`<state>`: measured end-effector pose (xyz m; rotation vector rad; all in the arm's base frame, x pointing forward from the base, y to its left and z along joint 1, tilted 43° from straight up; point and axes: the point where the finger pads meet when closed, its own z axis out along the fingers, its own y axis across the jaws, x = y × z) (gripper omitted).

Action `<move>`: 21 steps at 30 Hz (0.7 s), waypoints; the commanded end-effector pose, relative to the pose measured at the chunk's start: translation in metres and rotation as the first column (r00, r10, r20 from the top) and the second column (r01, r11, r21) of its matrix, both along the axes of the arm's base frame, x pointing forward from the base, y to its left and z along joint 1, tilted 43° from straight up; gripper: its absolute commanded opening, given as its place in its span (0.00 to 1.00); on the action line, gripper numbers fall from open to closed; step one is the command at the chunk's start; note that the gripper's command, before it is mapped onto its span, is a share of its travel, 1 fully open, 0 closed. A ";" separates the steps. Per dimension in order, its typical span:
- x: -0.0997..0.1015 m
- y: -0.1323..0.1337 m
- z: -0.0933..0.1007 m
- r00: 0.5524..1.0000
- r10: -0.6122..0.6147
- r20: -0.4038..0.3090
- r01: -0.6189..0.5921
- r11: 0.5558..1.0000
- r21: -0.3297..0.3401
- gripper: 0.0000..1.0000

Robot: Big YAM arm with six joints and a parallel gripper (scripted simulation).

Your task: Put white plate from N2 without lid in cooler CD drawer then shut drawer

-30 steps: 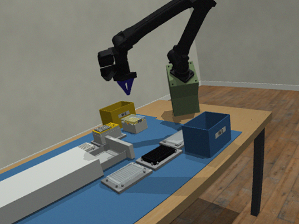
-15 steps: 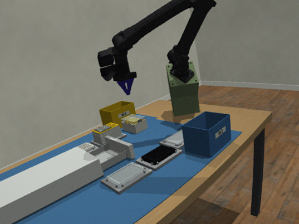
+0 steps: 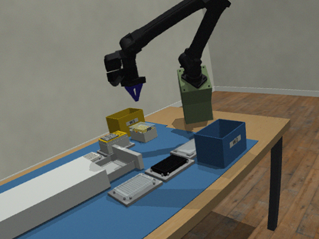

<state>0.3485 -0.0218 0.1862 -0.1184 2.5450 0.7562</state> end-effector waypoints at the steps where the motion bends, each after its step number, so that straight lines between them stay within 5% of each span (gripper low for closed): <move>1: 0.014 -0.007 0.027 0.999 -0.014 0.053 0.015 1.000 -0.014 0.00; 18: 0.014 -0.007 0.027 0.999 -0.014 0.053 0.015 1.000 -0.014 0.00; 19: 0.022 -0.002 0.021 0.996 0.039 0.077 -0.036 0.999 -0.041 0.30; 21: 0.028 0.002 0.018 0.990 0.089 0.109 -0.081 0.994 -0.073 0.30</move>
